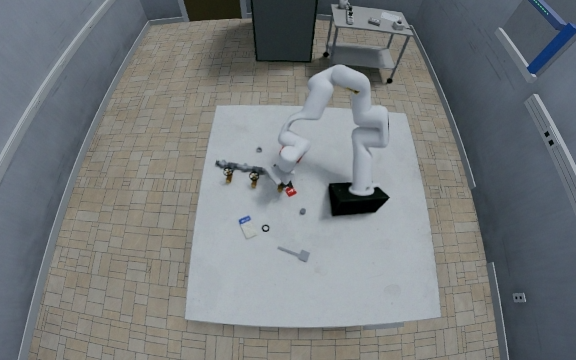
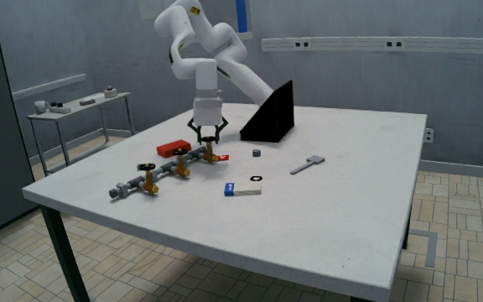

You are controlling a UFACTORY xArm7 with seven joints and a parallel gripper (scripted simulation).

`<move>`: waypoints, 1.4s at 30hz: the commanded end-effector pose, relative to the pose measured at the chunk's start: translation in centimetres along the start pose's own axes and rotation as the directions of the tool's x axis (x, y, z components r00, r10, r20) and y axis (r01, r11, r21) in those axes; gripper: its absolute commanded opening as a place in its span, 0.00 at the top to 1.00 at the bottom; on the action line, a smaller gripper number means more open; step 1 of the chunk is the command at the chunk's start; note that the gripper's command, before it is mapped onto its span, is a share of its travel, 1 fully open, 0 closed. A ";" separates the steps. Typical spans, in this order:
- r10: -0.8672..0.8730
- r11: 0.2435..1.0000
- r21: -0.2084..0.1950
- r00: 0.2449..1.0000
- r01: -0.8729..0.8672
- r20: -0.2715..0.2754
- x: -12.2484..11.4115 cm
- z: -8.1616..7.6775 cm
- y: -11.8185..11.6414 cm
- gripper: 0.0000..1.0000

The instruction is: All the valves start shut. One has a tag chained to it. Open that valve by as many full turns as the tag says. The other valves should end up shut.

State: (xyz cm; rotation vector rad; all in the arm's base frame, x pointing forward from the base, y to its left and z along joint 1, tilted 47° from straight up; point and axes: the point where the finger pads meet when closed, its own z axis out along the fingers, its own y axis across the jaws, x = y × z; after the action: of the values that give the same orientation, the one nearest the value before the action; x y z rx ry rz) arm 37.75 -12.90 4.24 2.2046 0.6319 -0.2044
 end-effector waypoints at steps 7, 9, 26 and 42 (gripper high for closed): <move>-0.463 0.886 0.038 0.887 0.462 0.005 0.2 -0.1 0.0 1.00; -0.528 0.849 0.039 0.849 0.527 0.003 0.2 -0.1 0.0 1.00; -0.725 0.688 0.038 0.689 0.724 -0.007 0.2 -0.1 0.0 1.00; -0.727 0.686 0.038 0.687 0.727 -0.007 0.2 -0.1 0.0 0.00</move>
State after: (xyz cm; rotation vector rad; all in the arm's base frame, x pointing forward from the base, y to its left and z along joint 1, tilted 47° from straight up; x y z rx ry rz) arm 37.74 -12.91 4.23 1.8648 1.4984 -0.6455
